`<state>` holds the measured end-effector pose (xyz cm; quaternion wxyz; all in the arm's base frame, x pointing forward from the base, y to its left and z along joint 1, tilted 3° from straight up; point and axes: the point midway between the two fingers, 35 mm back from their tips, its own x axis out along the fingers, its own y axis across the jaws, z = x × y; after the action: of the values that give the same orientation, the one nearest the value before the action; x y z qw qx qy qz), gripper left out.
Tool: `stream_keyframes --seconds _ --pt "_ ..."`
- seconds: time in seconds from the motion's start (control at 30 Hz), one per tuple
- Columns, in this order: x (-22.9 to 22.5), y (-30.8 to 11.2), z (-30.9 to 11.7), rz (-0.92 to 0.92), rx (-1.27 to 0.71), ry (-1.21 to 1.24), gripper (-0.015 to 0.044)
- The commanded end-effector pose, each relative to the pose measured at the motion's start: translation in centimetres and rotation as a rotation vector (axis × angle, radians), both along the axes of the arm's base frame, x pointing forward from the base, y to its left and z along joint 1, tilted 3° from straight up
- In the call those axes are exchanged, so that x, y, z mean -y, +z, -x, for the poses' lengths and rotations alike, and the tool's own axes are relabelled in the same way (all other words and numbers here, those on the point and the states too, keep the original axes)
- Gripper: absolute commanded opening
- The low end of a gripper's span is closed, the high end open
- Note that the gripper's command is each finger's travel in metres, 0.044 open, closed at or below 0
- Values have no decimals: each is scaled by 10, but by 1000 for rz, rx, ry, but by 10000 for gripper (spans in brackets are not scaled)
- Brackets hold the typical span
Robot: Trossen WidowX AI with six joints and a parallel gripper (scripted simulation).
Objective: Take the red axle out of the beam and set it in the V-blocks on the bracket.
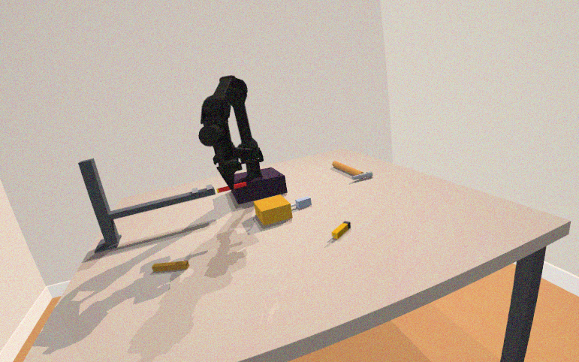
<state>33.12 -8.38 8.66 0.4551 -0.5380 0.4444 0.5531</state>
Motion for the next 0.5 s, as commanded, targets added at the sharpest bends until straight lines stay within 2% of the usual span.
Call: stream_keyframes --seconds 0.0,0.47 --pt "1 4 1 -4 -7 1 0" --pt "58 5 47 2 -9 -4 0"
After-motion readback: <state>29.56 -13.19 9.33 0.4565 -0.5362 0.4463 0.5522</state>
